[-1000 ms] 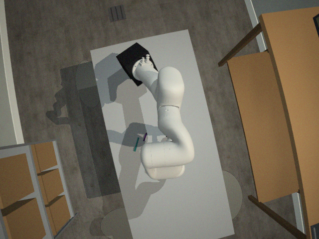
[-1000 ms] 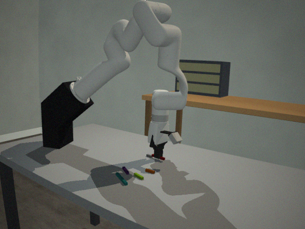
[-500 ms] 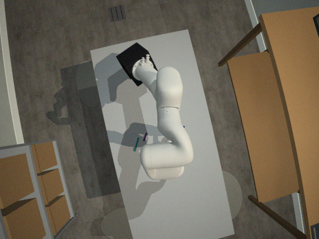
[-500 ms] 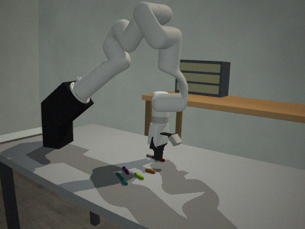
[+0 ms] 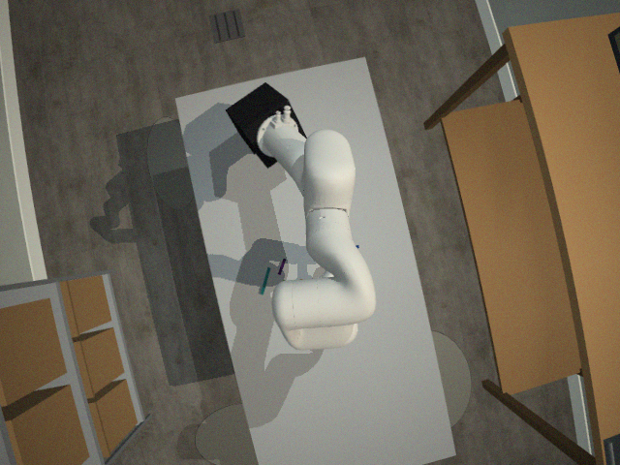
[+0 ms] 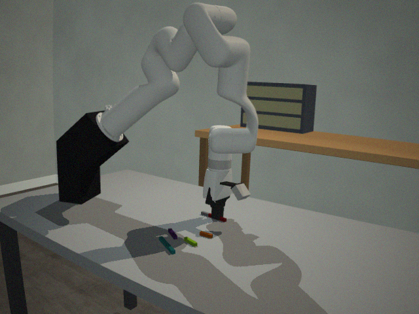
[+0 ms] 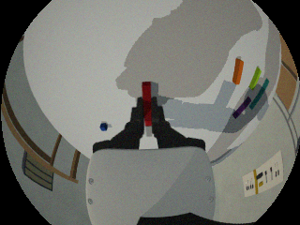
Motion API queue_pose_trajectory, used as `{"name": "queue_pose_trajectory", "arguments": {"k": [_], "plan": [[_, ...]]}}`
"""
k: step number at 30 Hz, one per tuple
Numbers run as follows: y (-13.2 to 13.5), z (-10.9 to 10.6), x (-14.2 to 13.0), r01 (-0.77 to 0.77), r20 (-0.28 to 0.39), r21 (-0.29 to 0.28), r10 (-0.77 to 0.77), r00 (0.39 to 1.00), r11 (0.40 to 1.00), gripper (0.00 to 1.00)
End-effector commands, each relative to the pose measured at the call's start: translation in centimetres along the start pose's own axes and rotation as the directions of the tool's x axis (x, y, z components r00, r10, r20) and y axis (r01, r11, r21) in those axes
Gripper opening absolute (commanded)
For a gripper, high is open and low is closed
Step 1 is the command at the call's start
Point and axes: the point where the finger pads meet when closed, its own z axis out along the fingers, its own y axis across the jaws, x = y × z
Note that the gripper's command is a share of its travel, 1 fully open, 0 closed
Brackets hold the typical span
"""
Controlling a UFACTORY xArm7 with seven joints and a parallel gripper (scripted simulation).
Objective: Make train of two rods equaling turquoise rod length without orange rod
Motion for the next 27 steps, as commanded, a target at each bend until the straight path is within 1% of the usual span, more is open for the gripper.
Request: {"name": "queue_pose_trajectory", "arguments": {"k": [1,15,16,20,21,23,24,26,27], "plan": [[0.00,-0.01,0.02,0.000,0.000,0.000,0.000,1.000,1.000,0.04],[0.00,-0.01,0.02,0.000,0.000,0.000,0.000,1.000,1.000,0.04],[0.00,-0.01,0.02,0.000,0.000,0.000,0.000,1.000,1.000,0.08],[0.00,-0.01,0.02,0.000,0.000,0.000,0.000,1.000,1.000,0.08],[0.00,-0.01,0.02,0.000,0.000,0.000,0.000,1.000,1.000,0.12],[0.00,-0.01,0.02,0.000,0.000,0.000,0.000,1.000,1.000,0.12],[0.00,-0.01,0.02,0.000,0.000,0.000,0.000,1.000,1.000,0.16],[0.00,-0.01,0.02,0.000,0.000,0.000,0.000,1.000,1.000,0.16],[0.00,-0.01,0.02,0.000,0.000,0.000,0.000,1.000,1.000,0.20]]}}
